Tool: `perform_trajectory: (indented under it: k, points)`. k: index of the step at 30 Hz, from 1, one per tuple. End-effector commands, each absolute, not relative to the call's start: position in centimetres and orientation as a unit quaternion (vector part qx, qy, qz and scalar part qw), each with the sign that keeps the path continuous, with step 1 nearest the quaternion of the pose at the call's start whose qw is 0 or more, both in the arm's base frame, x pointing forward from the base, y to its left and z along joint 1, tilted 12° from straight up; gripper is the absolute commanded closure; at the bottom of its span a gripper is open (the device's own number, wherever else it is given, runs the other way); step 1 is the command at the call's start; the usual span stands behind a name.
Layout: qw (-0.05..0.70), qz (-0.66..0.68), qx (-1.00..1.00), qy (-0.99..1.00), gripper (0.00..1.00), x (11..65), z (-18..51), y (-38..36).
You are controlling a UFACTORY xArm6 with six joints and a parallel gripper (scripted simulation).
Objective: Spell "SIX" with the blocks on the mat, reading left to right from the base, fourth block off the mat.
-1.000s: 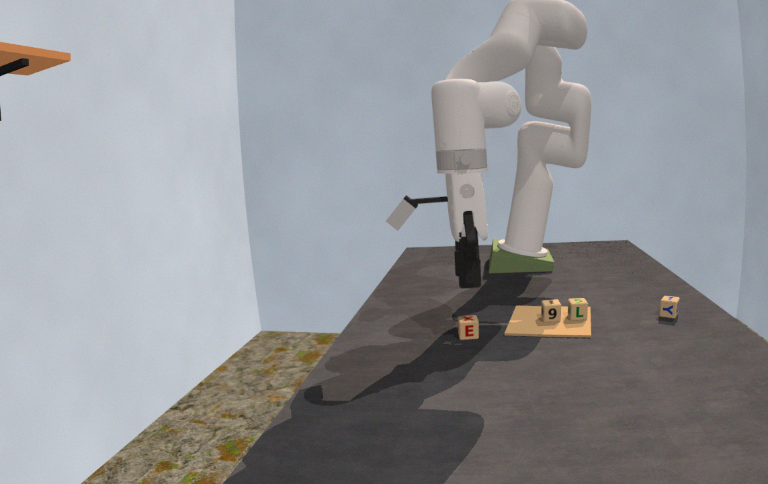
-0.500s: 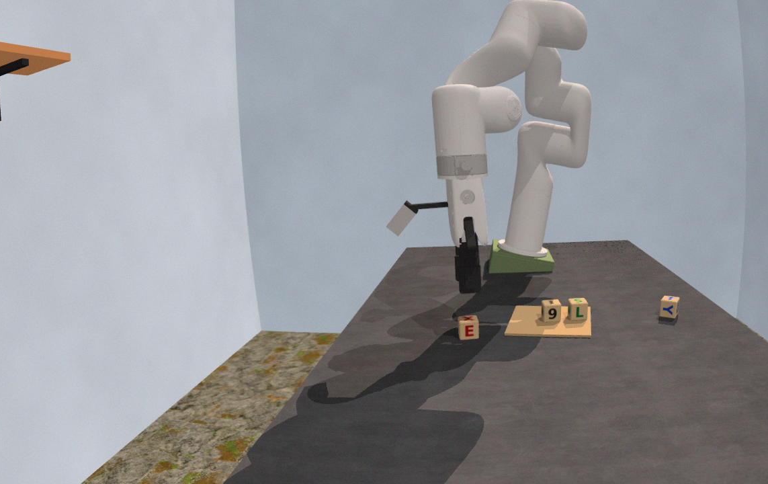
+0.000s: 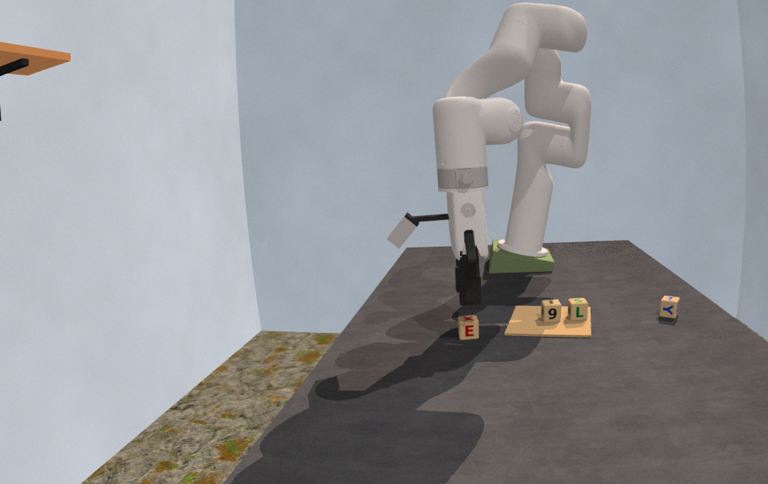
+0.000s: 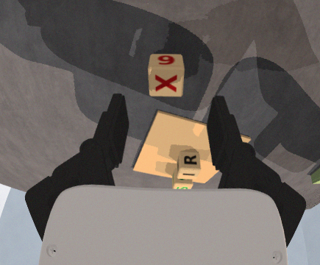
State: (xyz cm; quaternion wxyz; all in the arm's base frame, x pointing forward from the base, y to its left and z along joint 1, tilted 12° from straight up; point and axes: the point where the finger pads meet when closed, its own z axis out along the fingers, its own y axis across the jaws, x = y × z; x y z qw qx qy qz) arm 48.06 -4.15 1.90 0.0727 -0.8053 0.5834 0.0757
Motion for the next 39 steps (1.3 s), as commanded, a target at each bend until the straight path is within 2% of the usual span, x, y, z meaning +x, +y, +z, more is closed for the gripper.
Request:
perform_trajectory:
  k: [1, 39]
  points:
    - [0.074, 0.074, -0.805, 0.583, 0.31, 48.2, 1.3, -4.0]
    - [0.074, 0.074, -0.805, 0.583, 0.31, 48.2, -0.4, -3.7]
